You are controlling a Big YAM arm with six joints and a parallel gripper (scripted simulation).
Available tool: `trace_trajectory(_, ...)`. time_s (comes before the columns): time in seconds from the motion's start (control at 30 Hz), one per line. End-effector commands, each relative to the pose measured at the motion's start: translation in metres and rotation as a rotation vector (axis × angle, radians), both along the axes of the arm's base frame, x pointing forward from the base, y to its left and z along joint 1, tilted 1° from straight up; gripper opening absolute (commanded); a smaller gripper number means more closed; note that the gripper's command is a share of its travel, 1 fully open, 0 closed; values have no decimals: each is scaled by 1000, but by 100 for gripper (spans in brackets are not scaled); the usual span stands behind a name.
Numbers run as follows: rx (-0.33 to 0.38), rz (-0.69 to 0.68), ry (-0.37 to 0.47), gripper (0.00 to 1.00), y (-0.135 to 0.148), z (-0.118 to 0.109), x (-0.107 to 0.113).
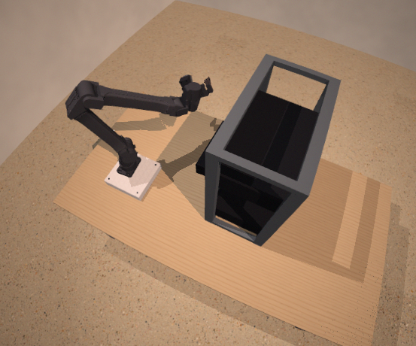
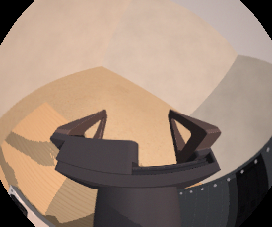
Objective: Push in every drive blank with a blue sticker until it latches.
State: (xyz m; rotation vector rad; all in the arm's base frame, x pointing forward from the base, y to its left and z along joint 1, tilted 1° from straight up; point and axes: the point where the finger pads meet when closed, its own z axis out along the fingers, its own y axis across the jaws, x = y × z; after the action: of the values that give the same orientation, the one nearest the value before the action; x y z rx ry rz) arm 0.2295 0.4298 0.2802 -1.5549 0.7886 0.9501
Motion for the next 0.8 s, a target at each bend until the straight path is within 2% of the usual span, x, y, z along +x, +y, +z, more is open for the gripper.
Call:
trace_trajectory(0.0, -29, -30, 103, 100, -5, -1, -9)
trace_trajectory(0.1, -32, -47, 119, 100, -6, 1, -8)
trace_trajectory(0.53, -31, -317, 364, 100, -30, 26, 7)
trace_trajectory(0.67, -27, -340, 386, 100, -33, 28, 9)
trace_trajectory(0.77, -12, -412, 453, 100, -42, 34, 13)
